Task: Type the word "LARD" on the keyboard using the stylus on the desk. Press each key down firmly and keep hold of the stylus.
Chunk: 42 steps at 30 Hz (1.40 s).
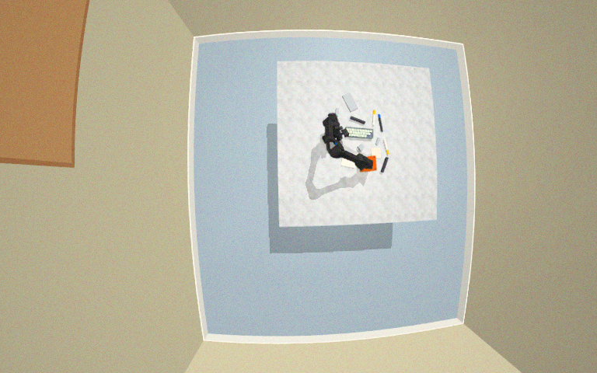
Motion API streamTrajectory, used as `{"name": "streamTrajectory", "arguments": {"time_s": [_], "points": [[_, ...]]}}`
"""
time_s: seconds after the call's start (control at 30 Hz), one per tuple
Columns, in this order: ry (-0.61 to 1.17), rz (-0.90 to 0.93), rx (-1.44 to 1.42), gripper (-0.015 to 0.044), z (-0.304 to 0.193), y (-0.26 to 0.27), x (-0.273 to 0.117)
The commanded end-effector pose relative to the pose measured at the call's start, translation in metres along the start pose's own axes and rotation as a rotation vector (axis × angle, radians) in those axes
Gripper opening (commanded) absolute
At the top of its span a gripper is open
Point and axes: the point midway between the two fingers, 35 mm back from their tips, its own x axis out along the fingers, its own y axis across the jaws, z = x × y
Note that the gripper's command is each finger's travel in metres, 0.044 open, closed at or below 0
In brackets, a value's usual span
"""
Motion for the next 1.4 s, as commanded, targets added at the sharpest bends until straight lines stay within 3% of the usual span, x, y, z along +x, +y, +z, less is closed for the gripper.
{"name": "streamTrajectory", "arguments": {"time_s": [0.0,0.33,0.53,1.37], "points": [[-0.001,-0.001,-0.001,0.0000,0.000,0.000,-0.001],[0.000,-0.002,0.001,0.0000,-0.024,0.000,-0.042],[-0.020,-0.005,0.012,0.0000,-0.022,-0.003,-0.041],[-0.505,-0.245,0.385,0.0000,-0.017,-0.109,-0.044]]}}
